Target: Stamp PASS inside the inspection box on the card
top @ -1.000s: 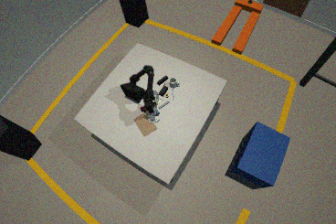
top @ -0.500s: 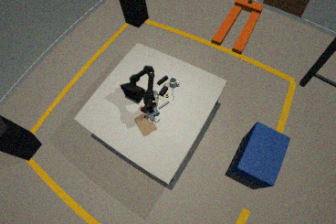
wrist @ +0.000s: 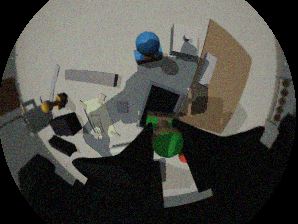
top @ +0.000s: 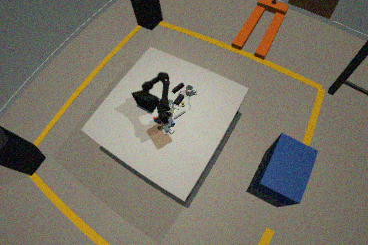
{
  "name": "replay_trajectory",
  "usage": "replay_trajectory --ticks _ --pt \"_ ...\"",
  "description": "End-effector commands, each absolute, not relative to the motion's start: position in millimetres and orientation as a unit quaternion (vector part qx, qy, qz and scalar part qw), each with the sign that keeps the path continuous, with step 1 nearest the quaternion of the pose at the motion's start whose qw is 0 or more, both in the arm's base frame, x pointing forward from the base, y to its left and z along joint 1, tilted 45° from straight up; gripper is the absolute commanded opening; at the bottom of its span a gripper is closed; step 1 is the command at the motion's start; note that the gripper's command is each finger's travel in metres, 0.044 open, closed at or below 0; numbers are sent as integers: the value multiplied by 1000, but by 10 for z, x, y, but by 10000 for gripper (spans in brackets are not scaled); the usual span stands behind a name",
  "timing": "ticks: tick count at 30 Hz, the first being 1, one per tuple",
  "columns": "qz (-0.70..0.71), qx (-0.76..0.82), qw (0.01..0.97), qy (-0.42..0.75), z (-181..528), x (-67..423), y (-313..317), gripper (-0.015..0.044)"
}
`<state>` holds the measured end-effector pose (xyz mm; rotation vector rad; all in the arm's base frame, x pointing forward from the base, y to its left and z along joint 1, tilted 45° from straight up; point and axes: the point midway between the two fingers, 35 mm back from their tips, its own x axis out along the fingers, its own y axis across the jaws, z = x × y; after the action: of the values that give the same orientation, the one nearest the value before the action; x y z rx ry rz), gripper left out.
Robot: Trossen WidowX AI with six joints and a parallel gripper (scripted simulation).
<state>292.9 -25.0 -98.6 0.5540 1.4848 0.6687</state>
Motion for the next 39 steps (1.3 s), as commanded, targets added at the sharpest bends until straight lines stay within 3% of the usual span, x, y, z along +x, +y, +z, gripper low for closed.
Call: replay_trajectory --ticks 1,39 --pt "295 249 651 654 -1012 2920 -220 0" --pt "297 246 652 653 -1139 2904 -87 0"
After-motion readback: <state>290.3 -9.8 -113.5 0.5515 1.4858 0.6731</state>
